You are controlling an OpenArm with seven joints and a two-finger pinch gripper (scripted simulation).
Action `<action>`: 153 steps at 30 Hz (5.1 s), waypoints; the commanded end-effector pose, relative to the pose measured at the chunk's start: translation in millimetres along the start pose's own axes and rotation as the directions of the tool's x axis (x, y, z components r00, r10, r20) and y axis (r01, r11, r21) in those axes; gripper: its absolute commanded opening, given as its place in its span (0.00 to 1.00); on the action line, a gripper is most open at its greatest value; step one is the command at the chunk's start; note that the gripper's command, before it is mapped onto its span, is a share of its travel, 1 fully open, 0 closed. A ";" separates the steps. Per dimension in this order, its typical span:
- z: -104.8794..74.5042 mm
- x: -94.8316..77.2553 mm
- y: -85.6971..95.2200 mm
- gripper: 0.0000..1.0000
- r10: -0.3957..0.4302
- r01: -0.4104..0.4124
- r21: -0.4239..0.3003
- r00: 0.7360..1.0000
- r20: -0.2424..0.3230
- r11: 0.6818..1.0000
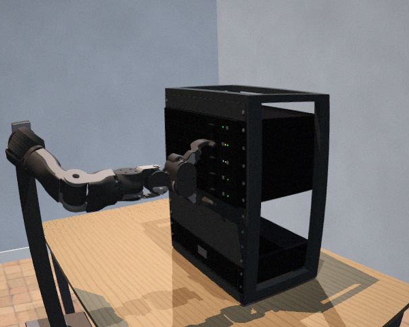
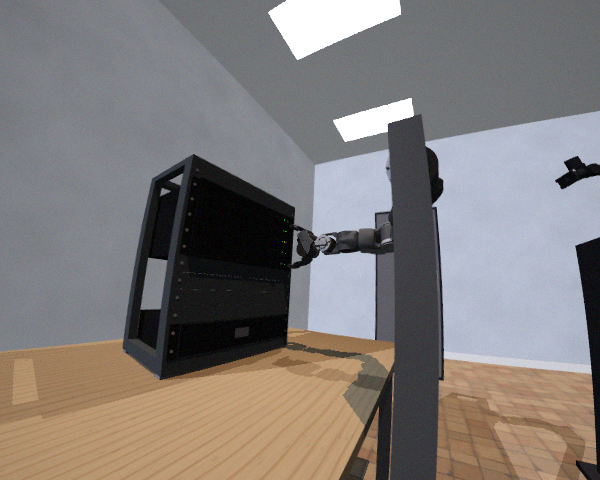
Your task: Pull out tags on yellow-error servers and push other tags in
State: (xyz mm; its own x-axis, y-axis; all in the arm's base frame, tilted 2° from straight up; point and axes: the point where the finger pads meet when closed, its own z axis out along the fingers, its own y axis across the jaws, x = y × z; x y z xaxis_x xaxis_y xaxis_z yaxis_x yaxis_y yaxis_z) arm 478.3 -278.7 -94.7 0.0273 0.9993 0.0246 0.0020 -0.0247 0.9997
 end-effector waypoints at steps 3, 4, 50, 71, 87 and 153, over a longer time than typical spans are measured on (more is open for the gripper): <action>0.3 -1.1 3.2 1.00 0.001 -0.001 -0.005 1.000 0.004 1.000; 0.3 -1.1 3.2 1.00 0.001 -0.001 -0.005 1.000 0.004 1.000; -0.9 -3.1 41.9 1.00 0.002 -0.002 -0.002 1.000 0.005 1.000; -1.2 -2.9 45.3 1.00 0.001 -0.001 -0.004 1.000 0.004 1.000; -1.2 -2.9 45.3 1.00 0.001 -0.001 -0.004 1.000 0.004 1.000; -1.9 -2.4 89.6 1.00 0.000 0.000 -0.005 1.000 0.004 1.000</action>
State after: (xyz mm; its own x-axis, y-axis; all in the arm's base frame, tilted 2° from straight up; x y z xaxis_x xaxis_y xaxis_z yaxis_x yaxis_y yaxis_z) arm 476.8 -282.3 -7.3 0.0284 0.9993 0.0234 -0.0003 -0.0234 0.9997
